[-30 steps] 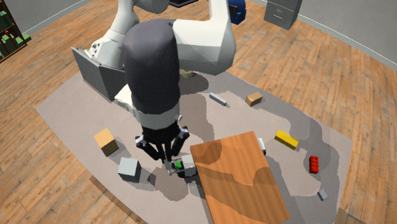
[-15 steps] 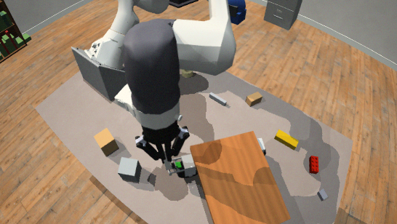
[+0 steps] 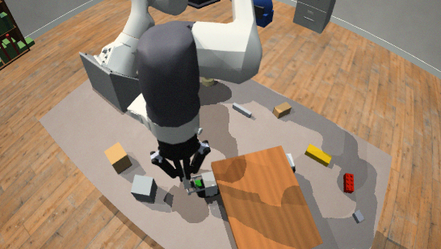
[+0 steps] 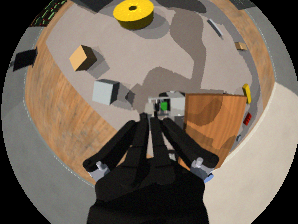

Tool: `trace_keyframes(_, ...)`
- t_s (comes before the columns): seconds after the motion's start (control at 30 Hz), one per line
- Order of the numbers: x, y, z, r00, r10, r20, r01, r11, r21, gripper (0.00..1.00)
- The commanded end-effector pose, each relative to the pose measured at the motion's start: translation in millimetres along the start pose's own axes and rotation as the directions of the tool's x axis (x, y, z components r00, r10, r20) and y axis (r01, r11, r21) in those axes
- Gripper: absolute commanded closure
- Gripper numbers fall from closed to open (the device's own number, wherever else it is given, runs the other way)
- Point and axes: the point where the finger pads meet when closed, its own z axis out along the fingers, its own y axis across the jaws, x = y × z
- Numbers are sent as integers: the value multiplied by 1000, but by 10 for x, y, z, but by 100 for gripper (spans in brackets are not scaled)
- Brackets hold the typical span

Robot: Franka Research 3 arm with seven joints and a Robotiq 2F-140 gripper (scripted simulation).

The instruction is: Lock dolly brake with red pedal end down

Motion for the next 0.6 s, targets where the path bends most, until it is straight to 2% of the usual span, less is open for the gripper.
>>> trace_keyframes(0.0,-7,12,17,1000,-4,0,4,1000,0,100)
trace_keyframes(0.57,-7,12,17,1000,-4,0,4,1000,0,100)
